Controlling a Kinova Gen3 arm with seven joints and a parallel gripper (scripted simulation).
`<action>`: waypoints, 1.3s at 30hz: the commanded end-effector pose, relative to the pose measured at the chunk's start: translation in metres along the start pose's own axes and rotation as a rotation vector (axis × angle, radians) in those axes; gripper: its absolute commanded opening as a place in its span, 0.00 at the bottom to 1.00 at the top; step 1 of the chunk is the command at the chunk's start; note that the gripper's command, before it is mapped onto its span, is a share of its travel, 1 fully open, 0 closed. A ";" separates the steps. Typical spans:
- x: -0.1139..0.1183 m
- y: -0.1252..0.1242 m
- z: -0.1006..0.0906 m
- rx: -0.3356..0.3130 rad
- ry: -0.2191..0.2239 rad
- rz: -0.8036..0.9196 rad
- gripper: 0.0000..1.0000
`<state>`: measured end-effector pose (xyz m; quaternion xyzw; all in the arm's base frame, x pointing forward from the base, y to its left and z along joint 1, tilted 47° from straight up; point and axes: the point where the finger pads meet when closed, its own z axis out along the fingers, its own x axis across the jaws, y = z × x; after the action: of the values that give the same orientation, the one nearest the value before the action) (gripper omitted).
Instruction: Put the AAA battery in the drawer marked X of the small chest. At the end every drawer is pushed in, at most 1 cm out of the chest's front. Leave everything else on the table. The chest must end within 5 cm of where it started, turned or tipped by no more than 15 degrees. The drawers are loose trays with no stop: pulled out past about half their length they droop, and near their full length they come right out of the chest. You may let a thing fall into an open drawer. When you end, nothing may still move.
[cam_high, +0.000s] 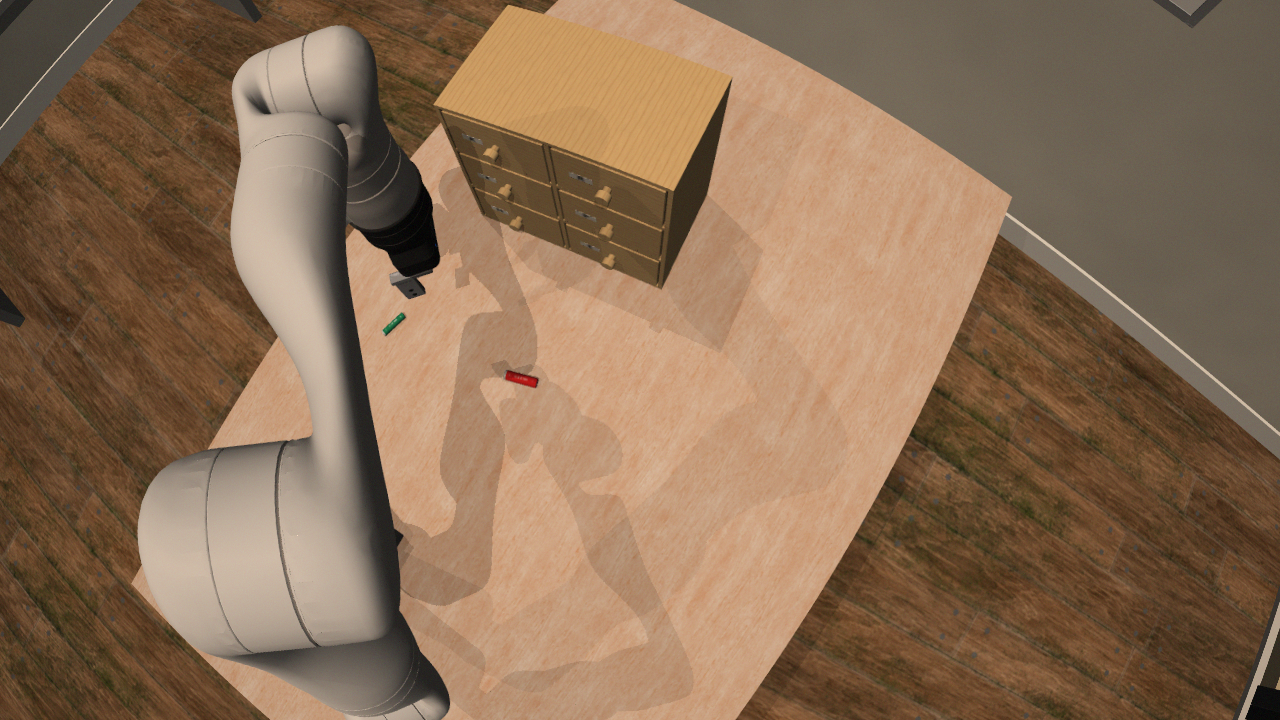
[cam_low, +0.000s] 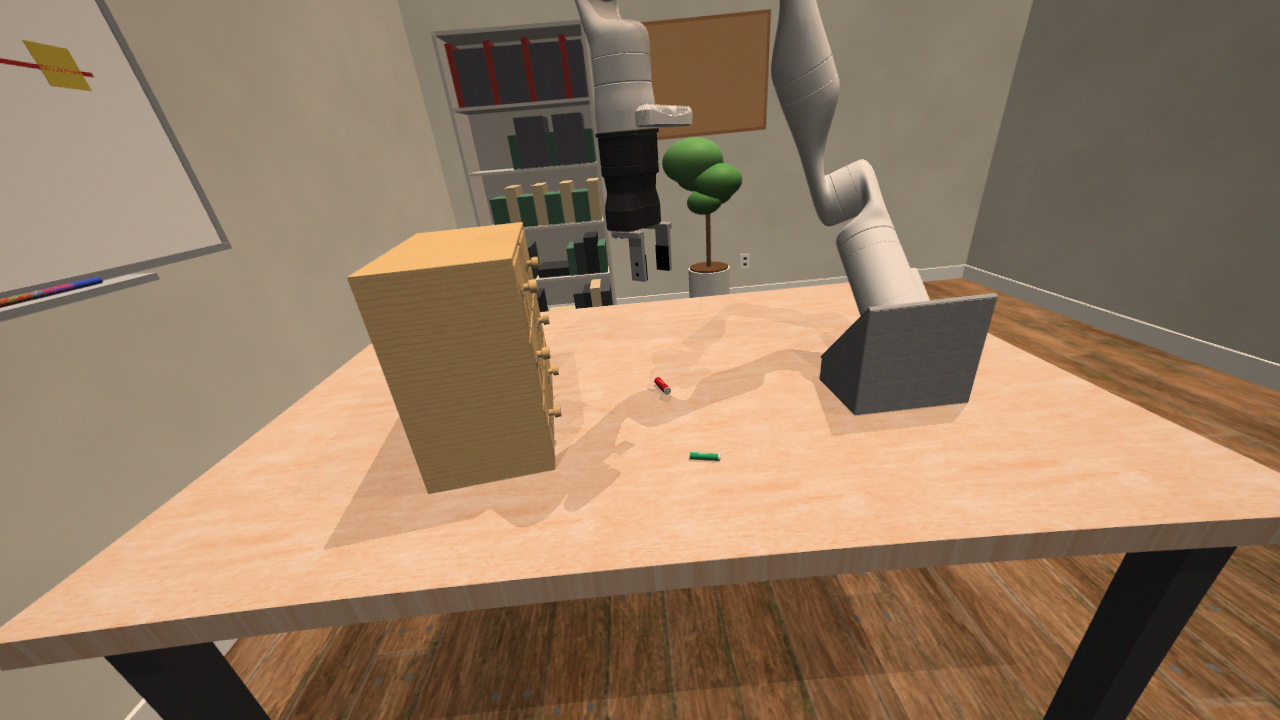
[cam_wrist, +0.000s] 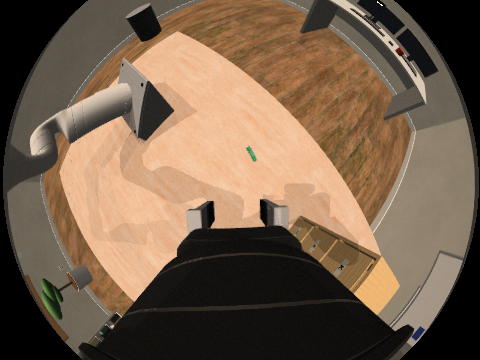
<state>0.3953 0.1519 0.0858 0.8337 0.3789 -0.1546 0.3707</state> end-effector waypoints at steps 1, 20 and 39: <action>-0.001 0.001 -0.001 0.006 0.002 -0.050 1.00; -0.009 0.001 -0.005 0.006 0.003 -0.422 1.00; -0.015 0.000 -0.007 0.005 0.004 -0.680 1.00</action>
<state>0.3852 0.1493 0.0984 0.6630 0.6328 -0.2683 0.2967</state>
